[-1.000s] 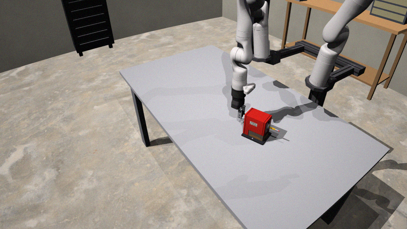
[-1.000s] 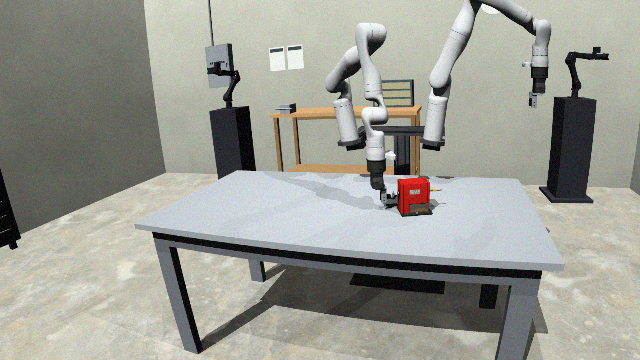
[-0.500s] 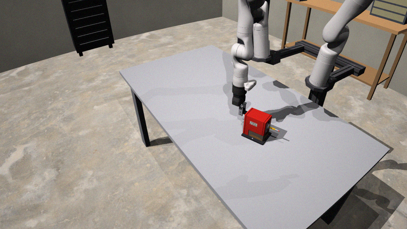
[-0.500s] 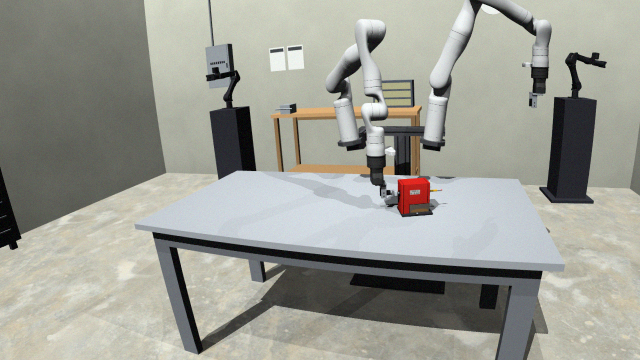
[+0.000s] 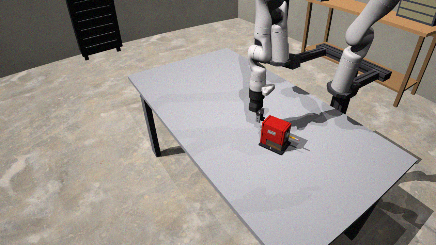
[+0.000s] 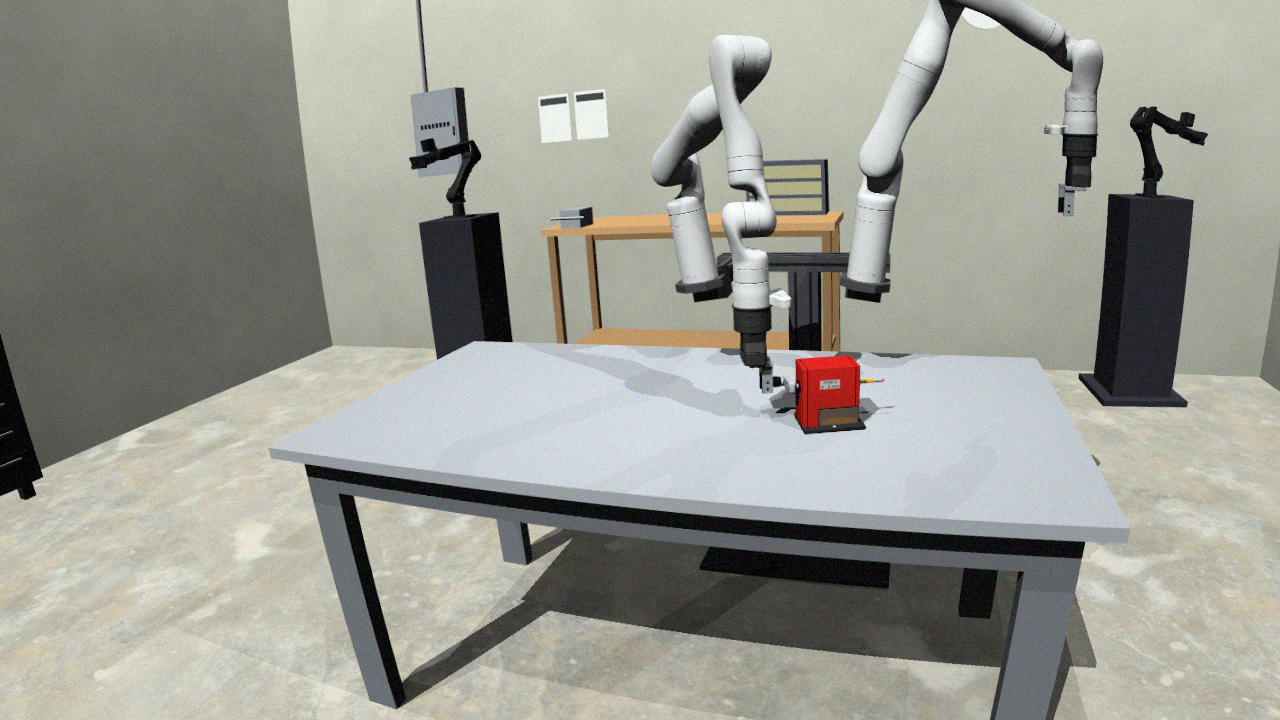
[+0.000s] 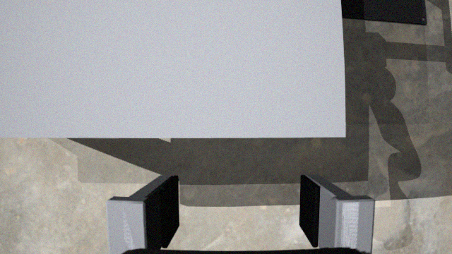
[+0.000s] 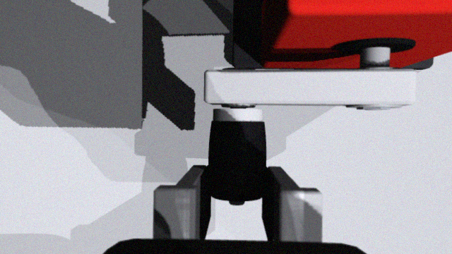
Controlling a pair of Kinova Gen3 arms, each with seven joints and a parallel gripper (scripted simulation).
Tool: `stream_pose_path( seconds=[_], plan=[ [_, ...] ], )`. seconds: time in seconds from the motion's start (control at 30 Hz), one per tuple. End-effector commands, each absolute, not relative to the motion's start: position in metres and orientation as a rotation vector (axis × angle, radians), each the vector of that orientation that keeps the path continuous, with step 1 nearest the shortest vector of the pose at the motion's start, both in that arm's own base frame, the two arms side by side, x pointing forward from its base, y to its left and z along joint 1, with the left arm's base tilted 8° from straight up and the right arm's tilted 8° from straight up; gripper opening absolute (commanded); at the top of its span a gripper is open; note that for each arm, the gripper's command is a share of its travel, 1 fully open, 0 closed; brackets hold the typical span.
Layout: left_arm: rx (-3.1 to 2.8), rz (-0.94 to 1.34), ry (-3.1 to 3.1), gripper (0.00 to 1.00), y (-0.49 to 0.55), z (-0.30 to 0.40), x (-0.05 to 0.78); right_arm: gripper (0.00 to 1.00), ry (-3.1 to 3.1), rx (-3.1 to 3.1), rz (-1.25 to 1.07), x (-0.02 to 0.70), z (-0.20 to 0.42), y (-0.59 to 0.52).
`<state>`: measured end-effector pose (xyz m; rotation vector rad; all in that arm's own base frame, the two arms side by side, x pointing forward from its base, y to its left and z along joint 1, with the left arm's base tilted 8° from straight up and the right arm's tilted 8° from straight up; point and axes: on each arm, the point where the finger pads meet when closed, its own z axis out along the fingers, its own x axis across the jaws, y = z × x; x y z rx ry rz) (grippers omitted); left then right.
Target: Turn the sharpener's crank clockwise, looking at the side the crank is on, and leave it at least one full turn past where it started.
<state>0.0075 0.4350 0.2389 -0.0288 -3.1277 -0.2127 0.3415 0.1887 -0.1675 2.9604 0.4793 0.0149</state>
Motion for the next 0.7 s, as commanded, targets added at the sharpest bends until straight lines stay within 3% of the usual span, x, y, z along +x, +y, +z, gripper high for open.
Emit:
stream_pose_path(
  seconds=[0.0,0.3,0.33,0.67],
  plan=[
    [-0.029,-0.216,-3.128,1.0,0.4353,0.2396,0.0074,0.0,0.48,2.961,0.017,0.342,-0.1669,0.1892],
    [-0.029,-0.216,-3.128,1.0,0.4353,0.2396,0.0074,0.0,0.48,2.961,0.017,0.342,-0.1669,0.1892],
    [-0.029,-0.216,-3.128,1.0,0.4353,0.2396,0.0074,0.97,0.48,2.961,0.017,0.342,-0.1669,0.1892],
    [-0.029,-0.216,-3.128,1.0,0.4353,0.2396,0.0074,0.97,0.48,2.961,0.017,0.342,-0.1669,0.1892]
  ],
)
